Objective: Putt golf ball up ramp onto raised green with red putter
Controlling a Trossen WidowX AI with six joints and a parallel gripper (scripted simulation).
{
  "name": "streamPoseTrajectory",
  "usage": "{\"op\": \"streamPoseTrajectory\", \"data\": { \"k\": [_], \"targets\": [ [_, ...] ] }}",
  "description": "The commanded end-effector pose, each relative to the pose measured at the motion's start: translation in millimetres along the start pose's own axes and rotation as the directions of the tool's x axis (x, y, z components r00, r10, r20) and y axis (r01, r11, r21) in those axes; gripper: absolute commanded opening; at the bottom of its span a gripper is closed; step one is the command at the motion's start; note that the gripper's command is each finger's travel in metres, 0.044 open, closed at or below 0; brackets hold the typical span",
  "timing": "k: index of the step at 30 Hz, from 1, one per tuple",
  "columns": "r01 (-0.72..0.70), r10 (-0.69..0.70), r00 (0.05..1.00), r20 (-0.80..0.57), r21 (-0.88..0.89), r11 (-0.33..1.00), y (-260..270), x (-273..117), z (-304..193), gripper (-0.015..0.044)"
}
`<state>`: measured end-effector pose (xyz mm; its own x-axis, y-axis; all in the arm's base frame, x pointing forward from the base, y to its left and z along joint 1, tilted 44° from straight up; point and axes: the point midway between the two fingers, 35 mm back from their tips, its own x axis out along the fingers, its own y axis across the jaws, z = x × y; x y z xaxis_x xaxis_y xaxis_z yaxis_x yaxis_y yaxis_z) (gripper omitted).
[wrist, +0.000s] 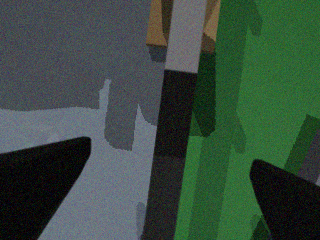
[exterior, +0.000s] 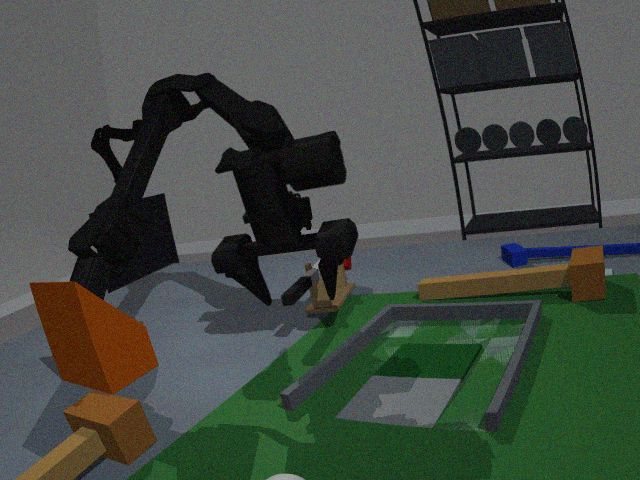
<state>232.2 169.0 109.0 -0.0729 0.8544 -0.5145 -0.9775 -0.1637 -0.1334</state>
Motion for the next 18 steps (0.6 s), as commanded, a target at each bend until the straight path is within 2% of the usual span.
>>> {"op": "streamPoseTrajectory", "data": {
  "k": [1, 10, 18],
  "targets": [
    [-0.004, 0.004, 1.0, 0.001, 0.005, 1.0, 1.3, 7.1, -2.0, 0.044],
    [-0.004, 0.004, 1.0, 0.002, 0.005, 1.0, 1.7, 17.0, -4.3, 0.044],
    [-0.002, 0.002, 1.0, 0.006, 0.001, 1.0, 0.8, 14.0, -2.6, 0.023]
  ]
}}
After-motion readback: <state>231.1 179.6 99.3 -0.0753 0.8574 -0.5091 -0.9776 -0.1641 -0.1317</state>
